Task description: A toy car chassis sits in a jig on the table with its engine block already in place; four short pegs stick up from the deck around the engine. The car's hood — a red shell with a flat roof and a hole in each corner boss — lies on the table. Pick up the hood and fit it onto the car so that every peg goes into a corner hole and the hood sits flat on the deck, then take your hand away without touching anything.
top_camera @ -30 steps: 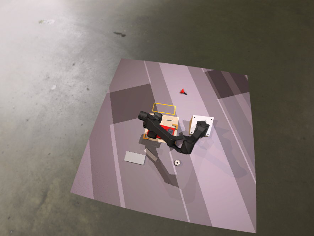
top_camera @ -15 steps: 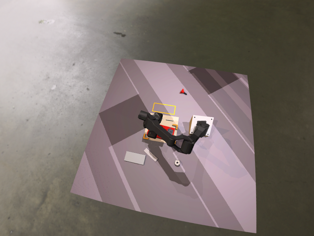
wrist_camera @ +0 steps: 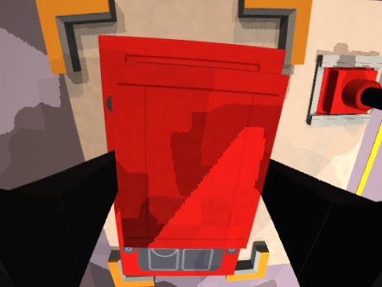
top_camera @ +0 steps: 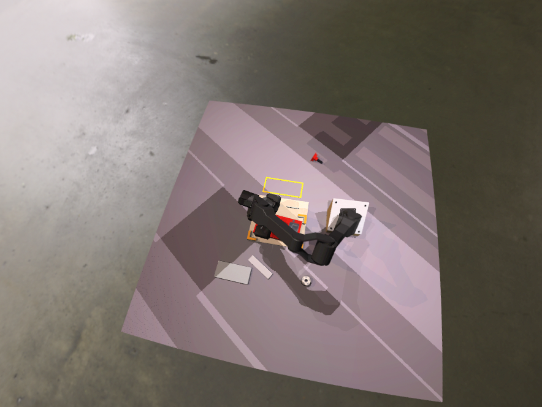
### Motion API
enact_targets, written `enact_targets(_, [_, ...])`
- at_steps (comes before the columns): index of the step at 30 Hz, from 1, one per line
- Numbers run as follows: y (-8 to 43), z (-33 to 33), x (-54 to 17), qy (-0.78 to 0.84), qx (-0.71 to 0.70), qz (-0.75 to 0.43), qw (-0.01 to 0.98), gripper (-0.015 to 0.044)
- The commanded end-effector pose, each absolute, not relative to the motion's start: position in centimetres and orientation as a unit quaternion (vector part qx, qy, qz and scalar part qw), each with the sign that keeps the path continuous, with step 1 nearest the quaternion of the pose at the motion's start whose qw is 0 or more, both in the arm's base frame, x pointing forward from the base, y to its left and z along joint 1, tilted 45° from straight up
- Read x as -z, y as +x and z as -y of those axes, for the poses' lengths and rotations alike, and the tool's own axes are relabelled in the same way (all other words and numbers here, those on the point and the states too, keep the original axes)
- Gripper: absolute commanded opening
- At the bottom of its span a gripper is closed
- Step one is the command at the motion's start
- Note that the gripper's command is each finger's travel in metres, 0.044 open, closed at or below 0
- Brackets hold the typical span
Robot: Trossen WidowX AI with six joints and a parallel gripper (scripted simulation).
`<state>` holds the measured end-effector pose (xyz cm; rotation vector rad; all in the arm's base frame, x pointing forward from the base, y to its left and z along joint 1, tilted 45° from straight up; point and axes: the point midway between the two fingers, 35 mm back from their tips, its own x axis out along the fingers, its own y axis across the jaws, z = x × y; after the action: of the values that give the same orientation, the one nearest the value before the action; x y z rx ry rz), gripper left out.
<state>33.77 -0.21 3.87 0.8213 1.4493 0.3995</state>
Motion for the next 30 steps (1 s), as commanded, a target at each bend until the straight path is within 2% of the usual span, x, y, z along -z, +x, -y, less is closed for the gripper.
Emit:
enact_targets(1, [33.81,0.19,-3.92,0.36,-0.177,-0.637,0.658,0.0])
enact_targets(30, [33.96,-0.61,-3.12,0.361,-0.177,-0.637,0.658,0.0])
